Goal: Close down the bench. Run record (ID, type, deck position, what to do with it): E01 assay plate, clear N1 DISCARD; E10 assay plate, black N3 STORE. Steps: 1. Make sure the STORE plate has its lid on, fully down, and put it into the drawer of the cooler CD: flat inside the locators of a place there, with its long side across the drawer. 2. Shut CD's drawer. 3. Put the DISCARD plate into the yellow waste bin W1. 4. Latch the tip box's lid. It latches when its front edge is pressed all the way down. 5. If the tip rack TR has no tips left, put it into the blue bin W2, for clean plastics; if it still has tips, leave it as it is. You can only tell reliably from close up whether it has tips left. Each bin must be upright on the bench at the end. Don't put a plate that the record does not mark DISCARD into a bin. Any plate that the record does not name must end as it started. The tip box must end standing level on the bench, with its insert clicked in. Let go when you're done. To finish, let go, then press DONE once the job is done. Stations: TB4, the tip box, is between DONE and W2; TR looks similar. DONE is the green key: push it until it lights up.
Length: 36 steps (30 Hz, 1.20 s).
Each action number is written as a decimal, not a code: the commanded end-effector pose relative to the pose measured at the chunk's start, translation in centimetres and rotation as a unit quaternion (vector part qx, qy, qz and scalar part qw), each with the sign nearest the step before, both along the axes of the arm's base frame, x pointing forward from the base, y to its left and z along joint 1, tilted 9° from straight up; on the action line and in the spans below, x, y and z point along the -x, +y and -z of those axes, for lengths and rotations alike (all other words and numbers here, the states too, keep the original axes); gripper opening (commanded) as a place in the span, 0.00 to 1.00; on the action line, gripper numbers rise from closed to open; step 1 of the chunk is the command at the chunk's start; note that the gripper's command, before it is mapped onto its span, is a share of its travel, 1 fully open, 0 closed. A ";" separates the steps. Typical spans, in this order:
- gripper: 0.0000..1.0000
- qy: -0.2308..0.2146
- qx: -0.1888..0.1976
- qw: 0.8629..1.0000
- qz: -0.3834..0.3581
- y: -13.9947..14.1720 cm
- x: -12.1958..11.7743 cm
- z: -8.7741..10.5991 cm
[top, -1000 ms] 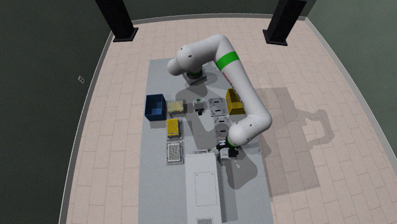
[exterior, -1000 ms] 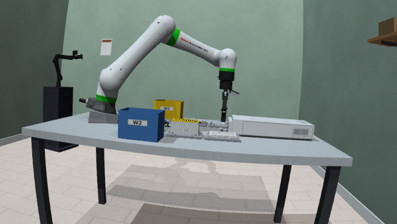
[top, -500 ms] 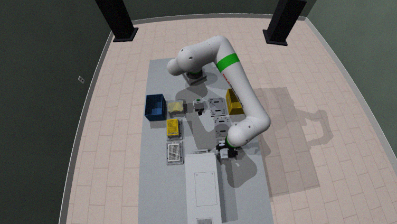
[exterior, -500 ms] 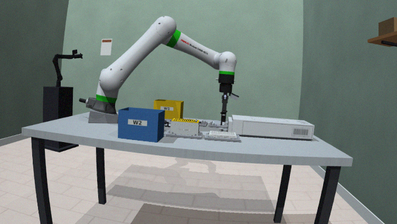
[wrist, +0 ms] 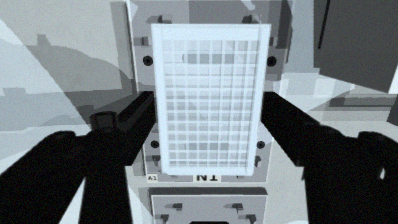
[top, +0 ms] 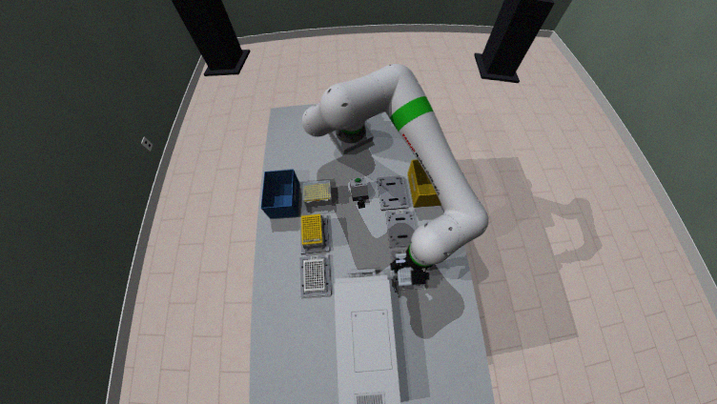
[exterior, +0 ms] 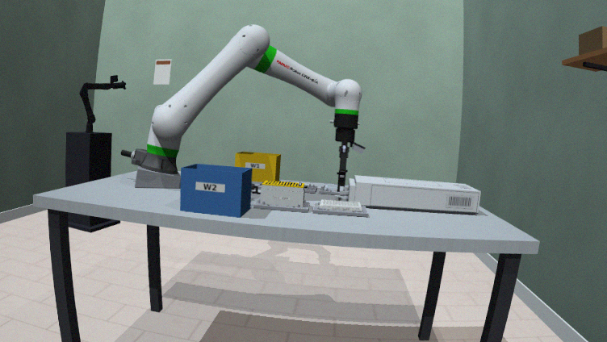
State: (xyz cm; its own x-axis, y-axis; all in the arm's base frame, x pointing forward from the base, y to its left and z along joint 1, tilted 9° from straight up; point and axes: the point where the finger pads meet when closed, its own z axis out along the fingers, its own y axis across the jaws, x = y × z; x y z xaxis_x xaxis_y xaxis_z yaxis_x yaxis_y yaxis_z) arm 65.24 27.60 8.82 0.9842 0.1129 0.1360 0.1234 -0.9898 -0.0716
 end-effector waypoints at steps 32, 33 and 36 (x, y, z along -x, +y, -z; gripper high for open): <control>0.10 -0.001 0.000 1.000 0.000 0.0 0.0 -0.4; 0.10 -0.001 0.000 1.000 0.000 0.0 0.0 -0.4; 0.10 -0.001 0.000 1.000 0.000 0.0 0.0 -0.4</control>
